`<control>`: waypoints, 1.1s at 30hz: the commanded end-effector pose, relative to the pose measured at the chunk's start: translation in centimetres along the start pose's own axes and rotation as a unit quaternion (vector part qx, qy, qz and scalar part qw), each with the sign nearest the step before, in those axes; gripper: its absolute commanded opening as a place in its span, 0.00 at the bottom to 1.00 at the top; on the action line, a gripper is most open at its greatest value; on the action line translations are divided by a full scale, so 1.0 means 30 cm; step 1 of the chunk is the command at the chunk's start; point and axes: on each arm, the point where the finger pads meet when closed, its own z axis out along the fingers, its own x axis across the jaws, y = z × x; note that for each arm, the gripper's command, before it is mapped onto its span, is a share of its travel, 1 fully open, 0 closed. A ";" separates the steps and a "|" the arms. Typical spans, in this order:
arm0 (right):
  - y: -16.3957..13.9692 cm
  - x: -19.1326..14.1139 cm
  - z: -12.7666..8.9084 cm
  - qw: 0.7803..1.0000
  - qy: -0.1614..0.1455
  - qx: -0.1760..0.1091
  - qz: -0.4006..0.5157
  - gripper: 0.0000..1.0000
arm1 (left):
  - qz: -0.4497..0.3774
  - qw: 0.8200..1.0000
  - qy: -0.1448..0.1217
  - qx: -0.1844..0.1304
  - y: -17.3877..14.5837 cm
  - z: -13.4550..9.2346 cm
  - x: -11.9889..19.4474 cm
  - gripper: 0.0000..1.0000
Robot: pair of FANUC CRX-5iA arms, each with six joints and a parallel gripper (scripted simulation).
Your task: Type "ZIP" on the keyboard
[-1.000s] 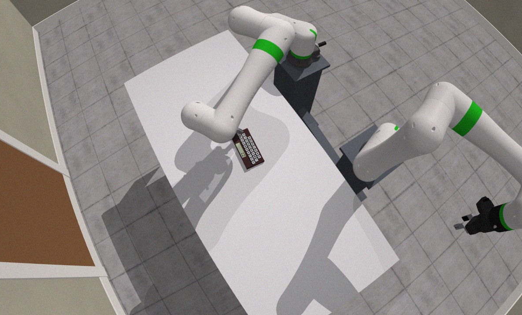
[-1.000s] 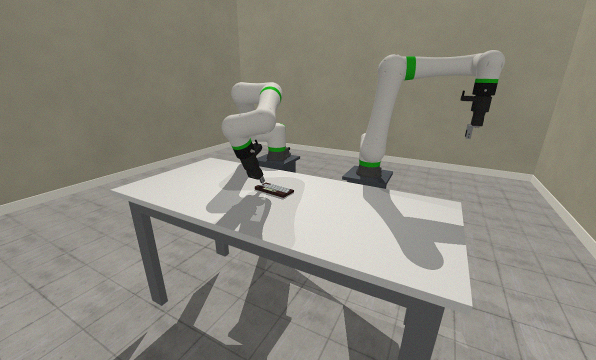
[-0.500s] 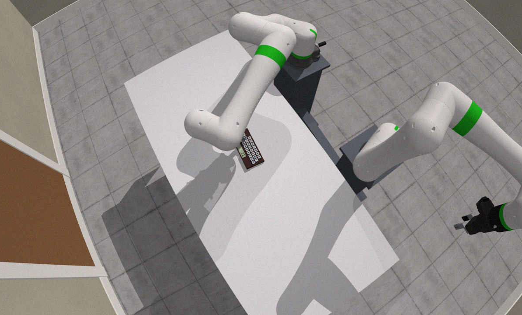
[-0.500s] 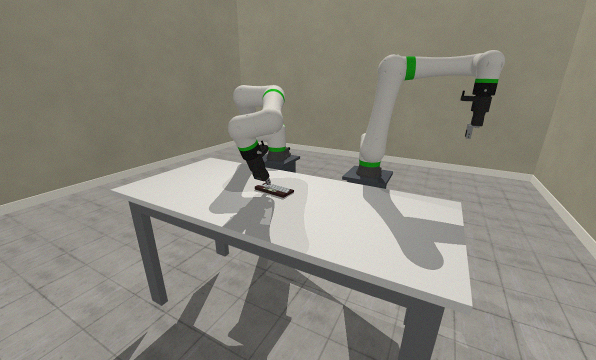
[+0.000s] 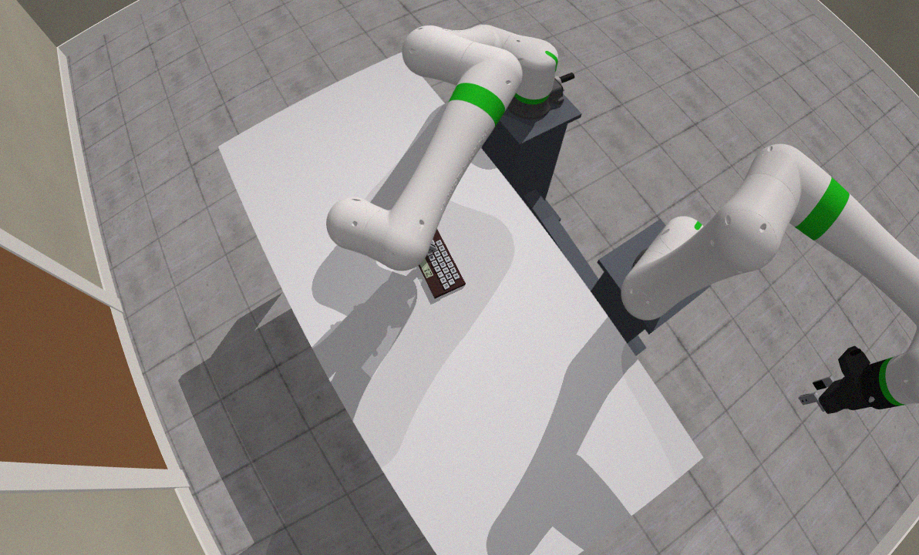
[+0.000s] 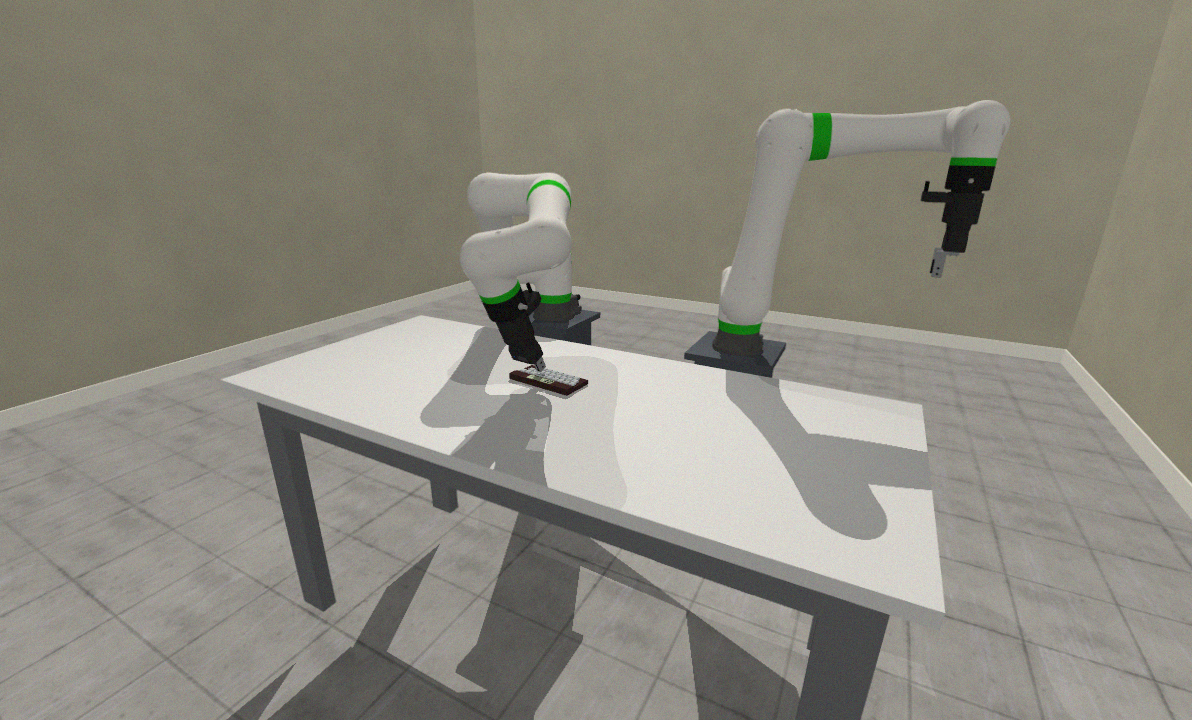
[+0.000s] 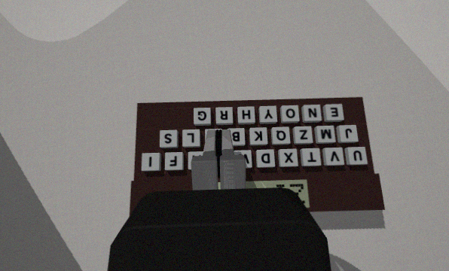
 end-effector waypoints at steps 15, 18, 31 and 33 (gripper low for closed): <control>0.007 0.001 0.009 1.000 0.000 -0.002 -0.001 0.00 | 0.000 1.000 0.000 -0.001 0.001 -0.003 -0.001 1.00; 0.007 0.001 0.010 1.000 0.000 -0.002 -0.001 0.00 | 0.000 1.000 0.000 -0.001 0.001 -0.003 -0.001 1.00; 0.010 0.001 0.015 1.000 0.000 -0.002 -0.001 0.00 | 0.000 1.000 0.000 -0.001 0.001 -0.003 -0.001 1.00; 0.010 0.001 0.015 1.000 0.000 -0.002 -0.001 0.00 | 0.000 1.000 0.000 -0.001 0.001 -0.003 -0.001 1.00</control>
